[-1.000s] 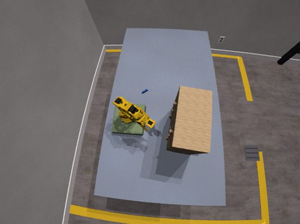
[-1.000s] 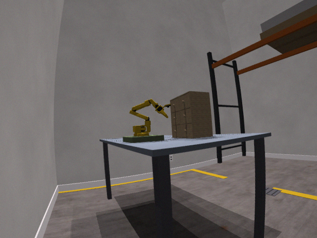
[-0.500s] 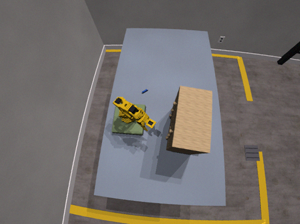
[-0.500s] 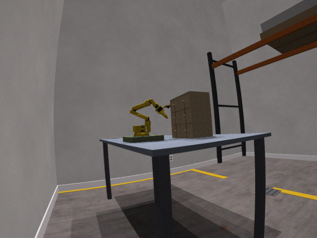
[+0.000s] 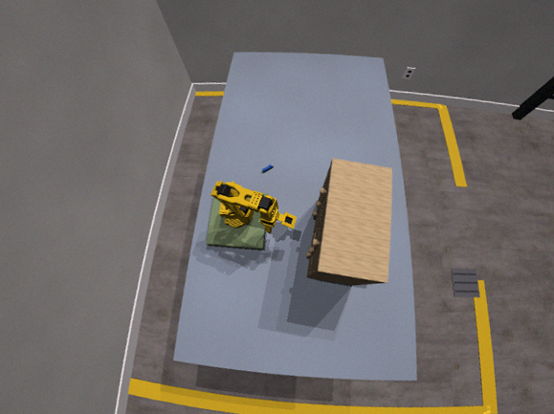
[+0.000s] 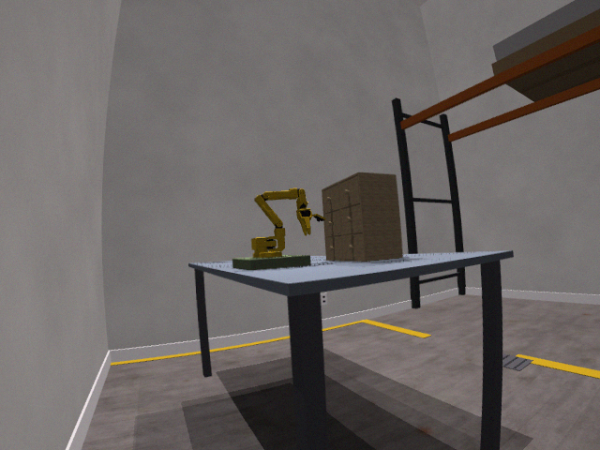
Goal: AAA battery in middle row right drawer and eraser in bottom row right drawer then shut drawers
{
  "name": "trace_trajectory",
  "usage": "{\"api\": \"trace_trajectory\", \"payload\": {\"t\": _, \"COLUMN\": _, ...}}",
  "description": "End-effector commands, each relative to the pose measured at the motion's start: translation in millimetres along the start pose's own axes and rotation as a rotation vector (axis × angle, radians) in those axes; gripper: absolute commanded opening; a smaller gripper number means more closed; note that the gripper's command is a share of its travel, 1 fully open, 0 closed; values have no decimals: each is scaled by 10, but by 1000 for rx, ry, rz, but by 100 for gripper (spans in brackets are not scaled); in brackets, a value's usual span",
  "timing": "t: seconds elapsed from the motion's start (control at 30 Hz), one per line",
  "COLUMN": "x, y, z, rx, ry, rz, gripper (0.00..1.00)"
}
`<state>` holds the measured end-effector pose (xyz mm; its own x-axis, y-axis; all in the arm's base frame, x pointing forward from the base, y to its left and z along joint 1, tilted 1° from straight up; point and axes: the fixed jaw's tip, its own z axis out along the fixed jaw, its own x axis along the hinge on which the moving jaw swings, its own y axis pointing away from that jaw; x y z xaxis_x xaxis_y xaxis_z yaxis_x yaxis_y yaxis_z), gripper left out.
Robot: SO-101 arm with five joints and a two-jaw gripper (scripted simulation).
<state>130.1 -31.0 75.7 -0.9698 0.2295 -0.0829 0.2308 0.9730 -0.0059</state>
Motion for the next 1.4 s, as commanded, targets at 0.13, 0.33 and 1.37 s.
{"api": "trace_trajectory", "payload": {"t": 0.13, "x": 39, "y": 71, "z": 16, "rx": -8, "ry": 83, "rz": -47, "gripper": 34}}
{"api": "trace_trajectory", "payload": {"t": 0.33, "x": 39, "y": 71, "z": 16, "rx": -8, "ry": 83, "rz": -47, "gripper": 38}}
{"api": "trace_trajectory", "payload": {"t": 1.37, "x": 39, "y": 71, "z": 16, "rx": -8, "ry": 83, "rz": -47, "gripper": 40}}
